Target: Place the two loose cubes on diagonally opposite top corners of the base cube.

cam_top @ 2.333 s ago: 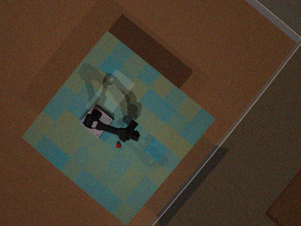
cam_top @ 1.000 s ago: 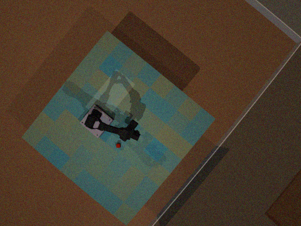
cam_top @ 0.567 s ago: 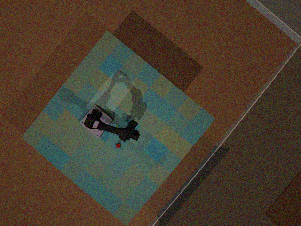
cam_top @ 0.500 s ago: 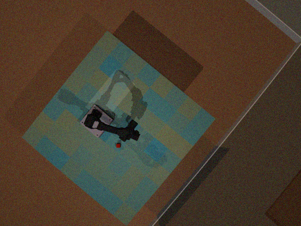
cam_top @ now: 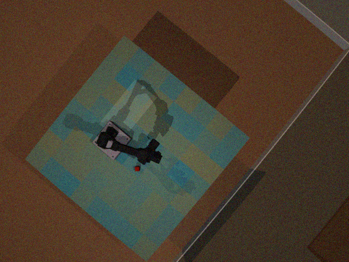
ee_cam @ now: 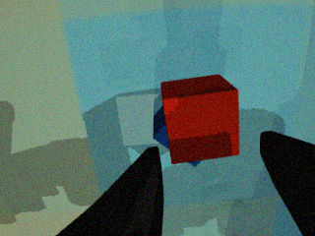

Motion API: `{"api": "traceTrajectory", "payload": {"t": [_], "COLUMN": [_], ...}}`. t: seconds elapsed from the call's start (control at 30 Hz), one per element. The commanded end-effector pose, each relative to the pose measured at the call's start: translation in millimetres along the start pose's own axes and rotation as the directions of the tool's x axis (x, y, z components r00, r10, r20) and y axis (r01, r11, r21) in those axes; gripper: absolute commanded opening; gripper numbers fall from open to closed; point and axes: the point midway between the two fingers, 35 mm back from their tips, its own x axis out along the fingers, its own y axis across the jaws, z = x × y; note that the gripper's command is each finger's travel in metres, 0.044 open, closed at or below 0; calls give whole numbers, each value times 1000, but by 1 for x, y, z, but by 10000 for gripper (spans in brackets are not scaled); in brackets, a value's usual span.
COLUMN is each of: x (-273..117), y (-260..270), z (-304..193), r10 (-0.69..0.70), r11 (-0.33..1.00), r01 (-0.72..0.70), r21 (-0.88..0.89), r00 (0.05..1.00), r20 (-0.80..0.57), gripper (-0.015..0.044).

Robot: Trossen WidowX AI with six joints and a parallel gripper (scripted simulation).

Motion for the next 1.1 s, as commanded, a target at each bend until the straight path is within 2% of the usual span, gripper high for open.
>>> {"api": "traceTrajectory", "payload": {"t": [0.0,0.07,0.13,0.17,0.47,0.8,0.87,1.07], "x": [-4,-4,-3,-4,-22,-43,-46,-41], "y": [1,1,-5,-12,-90,-177,-188,-190], "z": [2,2,2,4,14,2,-1,-1], "r10": [2,2,0,0,-5,-13,-14,-14], "r11": [1000,1000,1000,998,912,676,637,632], "r01": [-2,-2,0,0,2,2,2,2], "r21": [0,0,26,58,411,737,771,775], "r00": [1000,1000,1000,1000,1000,1000,1000,1000], "r20": [10,10,3,3,7,9,9,9], "gripper": [205,205,258,265,265,265,265,265]}}
